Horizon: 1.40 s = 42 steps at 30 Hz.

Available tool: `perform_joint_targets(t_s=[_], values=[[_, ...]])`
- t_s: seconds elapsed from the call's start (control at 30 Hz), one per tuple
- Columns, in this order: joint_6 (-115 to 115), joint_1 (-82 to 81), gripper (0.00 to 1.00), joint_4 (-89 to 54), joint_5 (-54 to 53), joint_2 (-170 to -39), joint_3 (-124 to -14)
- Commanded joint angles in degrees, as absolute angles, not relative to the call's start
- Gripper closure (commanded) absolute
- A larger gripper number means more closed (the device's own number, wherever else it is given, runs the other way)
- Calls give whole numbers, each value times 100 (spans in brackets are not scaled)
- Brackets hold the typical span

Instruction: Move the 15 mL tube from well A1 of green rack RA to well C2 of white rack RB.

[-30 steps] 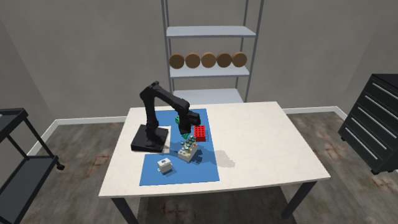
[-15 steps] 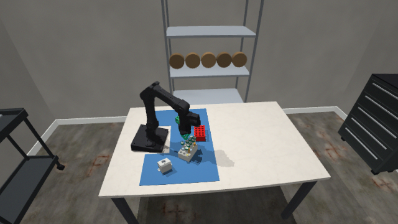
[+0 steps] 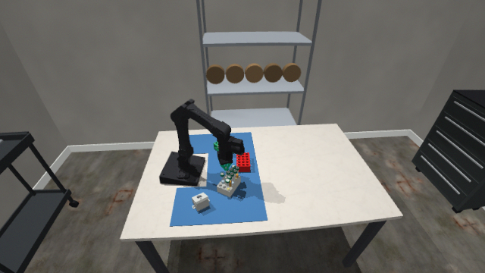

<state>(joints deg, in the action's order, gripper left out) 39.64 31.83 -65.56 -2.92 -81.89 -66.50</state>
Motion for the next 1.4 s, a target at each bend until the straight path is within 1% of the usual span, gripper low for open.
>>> perform_joint_targets(t_s=[0.0, 0.13, 0.17, 0.53, 0.57, 1.13, 1.37], values=[[3961, 3181, 100, -6557, -288, -8166, -6668], [3961, 3181, 100, -6557, -288, -8166, -6668], [3961, 3181, 76, -6557, -288, -8166, -6668], [3961, 3181, 76, -6557, -288, -8166, -6668], [3961, 3181, 70, -6557, -288, -8166, -6668], [3961, 3181, 70, -6557, -288, -8166, -6668], [3976, 3197, 70, -6862, -290, -8129, -6935]])
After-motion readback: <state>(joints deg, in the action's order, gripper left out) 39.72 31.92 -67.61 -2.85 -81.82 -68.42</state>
